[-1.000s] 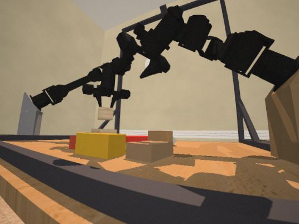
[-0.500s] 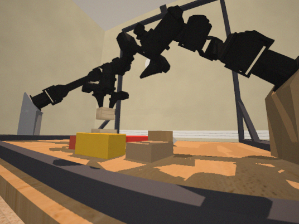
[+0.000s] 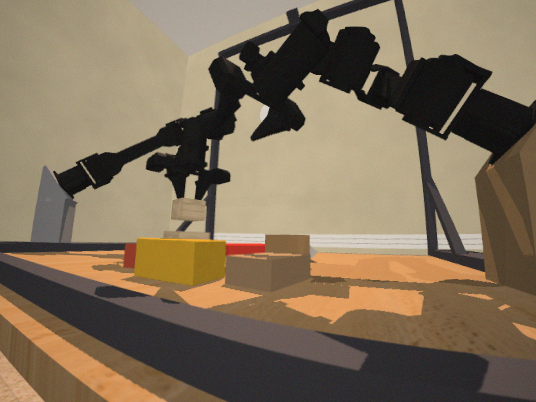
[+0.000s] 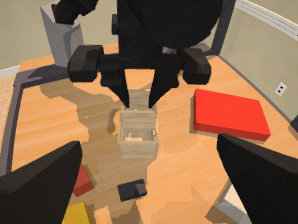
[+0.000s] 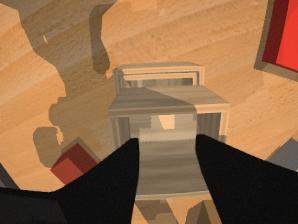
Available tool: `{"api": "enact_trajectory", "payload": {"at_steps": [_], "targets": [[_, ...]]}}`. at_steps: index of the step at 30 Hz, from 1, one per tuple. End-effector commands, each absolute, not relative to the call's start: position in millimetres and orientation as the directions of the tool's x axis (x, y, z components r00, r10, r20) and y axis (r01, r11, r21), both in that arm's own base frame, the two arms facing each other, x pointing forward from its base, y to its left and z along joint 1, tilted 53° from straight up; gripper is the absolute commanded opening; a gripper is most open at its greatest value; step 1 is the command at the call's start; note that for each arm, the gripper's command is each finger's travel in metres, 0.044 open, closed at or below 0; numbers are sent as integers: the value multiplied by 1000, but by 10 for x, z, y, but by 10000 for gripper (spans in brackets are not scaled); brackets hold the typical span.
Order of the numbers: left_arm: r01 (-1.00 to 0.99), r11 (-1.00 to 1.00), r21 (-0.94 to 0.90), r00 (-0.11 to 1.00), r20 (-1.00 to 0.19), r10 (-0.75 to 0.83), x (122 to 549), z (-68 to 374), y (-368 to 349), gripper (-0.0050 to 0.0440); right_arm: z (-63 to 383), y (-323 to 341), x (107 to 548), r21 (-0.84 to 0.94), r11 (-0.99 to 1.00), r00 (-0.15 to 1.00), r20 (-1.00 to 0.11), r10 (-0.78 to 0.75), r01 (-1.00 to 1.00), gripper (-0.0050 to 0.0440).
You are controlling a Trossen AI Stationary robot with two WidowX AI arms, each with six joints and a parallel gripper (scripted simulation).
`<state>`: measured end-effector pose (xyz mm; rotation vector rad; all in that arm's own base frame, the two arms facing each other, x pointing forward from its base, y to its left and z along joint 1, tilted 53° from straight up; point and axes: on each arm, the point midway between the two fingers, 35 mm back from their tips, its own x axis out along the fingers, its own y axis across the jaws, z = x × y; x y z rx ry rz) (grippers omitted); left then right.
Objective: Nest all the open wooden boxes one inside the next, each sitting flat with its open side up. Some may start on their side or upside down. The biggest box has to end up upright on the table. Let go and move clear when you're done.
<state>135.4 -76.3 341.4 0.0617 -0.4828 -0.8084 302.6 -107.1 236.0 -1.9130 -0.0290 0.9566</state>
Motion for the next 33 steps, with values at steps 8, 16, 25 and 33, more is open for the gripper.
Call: {"api": "enact_trajectory", "payload": {"at_steps": [8,16,25,33], "targets": [[681,695,229,592,387,-707,1361,3406,-756,400,2266,-1020,3129,-763,-536,693,-605,393,-362,236],[681,695,229,592,387,-707,1361,3406,-756,400,2237,-983,3179,-763,-538,696,-602,391,-358,236],[681,695,229,592,387,-707,1361,3406,-756,400,2195,-972,3216,-764,-535,694,-603,393,-361,236],[681,695,229,592,387,-707,1361,3406,-756,400,2192,-965,3241,-764,-537,697,-601,391,-357,236]]}}
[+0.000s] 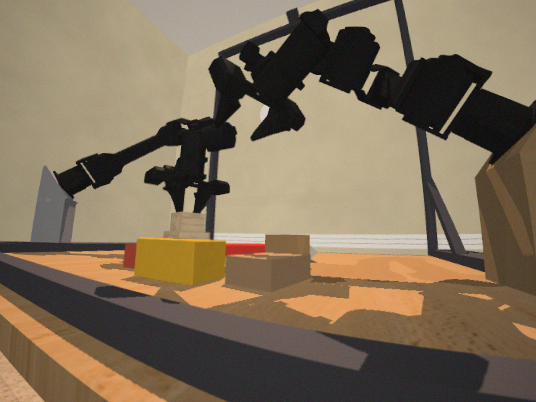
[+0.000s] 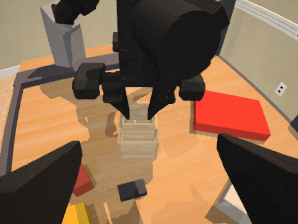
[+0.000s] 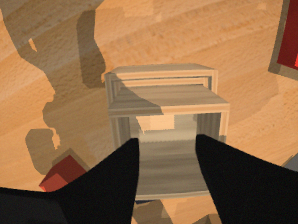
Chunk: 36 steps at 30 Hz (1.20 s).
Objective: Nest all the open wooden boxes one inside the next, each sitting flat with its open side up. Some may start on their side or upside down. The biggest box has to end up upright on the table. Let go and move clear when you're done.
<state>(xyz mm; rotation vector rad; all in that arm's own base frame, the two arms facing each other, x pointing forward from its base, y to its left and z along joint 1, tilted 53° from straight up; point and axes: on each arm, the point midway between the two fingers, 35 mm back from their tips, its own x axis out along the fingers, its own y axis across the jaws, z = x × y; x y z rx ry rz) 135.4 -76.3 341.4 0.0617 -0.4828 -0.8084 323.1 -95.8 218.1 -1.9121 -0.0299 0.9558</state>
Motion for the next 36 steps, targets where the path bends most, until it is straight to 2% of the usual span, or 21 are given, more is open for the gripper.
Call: {"api": "enact_trajectory", "payload": {"at_steps": [1,36], "targets": [[681,695,229,592,387,-707,1361,3406,-756,400,2171,-956,3246,-764,-536,694,-603,393,-360,236],[681,695,229,592,387,-707,1361,3406,-756,400,1954,-812,3500,-763,-536,694,-604,392,-361,236]]}}
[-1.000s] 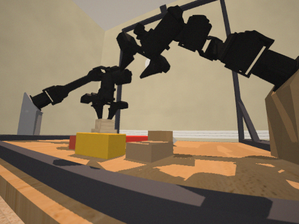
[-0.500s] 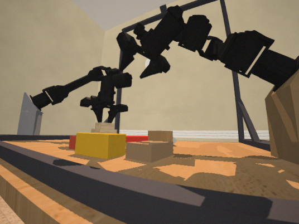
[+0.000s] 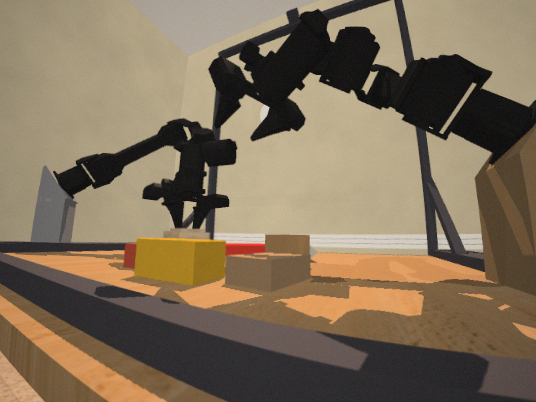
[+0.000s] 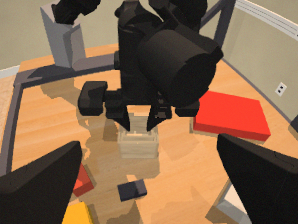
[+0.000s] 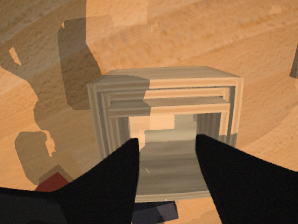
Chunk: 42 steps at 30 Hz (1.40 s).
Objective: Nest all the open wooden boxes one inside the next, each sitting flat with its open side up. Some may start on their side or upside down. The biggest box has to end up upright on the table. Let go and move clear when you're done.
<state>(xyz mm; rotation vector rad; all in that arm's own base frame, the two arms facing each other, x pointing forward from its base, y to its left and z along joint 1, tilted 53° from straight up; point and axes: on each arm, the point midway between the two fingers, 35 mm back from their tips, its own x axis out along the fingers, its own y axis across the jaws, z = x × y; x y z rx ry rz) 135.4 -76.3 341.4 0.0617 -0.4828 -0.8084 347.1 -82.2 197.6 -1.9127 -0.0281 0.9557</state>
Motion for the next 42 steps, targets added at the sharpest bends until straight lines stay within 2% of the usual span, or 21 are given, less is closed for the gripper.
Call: {"api": "enact_trajectory", "payload": {"at_steps": [1,33,36,42], "targets": [[681,695,229,592,387,-707,1361,3406,-756,400,1945,-806,3510,-763,-536,694,-604,392,-361,236],[681,695,229,592,387,-707,1361,3406,-756,400,1951,-770,3568,-765,-541,705,-594,388,-348,236],[681,695,229,592,387,-707,1361,3406,-756,400,1949,-770,3563,-766,-542,704,-594,389,-347,164],[681,695,229,592,387,-707,1361,3406,-756,400,1948,-770,3562,-766,-542,703,-594,390,-347,124]]}}
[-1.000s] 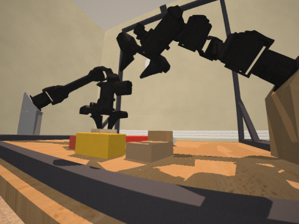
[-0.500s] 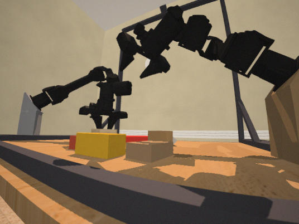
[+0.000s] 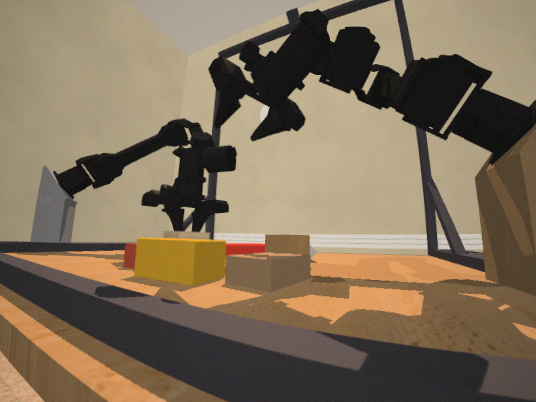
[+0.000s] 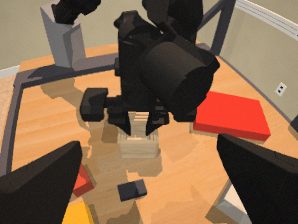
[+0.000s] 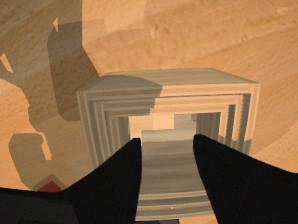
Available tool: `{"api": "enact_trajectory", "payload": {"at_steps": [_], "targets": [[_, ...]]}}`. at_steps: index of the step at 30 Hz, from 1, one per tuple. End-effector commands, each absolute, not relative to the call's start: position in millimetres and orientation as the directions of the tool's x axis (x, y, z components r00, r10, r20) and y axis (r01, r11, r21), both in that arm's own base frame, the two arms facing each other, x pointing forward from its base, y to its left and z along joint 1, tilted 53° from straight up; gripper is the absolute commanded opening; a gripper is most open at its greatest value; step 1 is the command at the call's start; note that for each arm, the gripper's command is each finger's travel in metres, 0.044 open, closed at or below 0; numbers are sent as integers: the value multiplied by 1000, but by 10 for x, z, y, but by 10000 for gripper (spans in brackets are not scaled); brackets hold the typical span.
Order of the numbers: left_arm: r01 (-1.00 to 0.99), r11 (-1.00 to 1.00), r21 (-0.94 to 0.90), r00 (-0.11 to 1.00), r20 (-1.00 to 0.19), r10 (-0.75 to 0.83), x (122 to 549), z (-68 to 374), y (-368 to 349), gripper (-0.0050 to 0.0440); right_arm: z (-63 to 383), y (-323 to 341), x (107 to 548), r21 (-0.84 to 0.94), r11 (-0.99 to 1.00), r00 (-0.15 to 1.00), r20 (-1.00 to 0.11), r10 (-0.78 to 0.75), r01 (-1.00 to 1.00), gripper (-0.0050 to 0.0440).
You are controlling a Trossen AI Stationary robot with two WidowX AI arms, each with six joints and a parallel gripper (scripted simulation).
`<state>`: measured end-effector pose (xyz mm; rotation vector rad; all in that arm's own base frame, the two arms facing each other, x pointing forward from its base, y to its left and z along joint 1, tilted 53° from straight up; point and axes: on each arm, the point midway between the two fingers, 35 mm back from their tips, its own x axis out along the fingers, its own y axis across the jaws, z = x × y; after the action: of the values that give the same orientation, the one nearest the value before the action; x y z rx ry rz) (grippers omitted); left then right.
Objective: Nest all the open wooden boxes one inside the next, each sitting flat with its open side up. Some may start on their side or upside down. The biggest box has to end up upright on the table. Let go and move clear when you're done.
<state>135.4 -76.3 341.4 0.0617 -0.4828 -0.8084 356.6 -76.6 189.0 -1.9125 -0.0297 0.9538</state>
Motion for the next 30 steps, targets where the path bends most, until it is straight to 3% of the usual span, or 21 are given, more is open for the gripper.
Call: {"api": "enact_trajectory", "payload": {"at_steps": [1,20,27,30], "targets": [[681,695,229,592,387,-707,1361,3406,-756,400,1948,-770,3562,-766,-542,703,-594,390,-347,117],[681,695,229,592,387,-707,1361,3406,-756,400,1948,-770,3562,-766,-542,703,-594,390,-347,4],[681,695,229,592,387,-707,1361,3406,-756,400,1958,-776,3559,-769,-531,704,-594,389,-355,0],[681,695,229,592,387,-707,1361,3406,-756,400,2041,-806,3527,-800,-413,712,-587,386,-435,0]]}}
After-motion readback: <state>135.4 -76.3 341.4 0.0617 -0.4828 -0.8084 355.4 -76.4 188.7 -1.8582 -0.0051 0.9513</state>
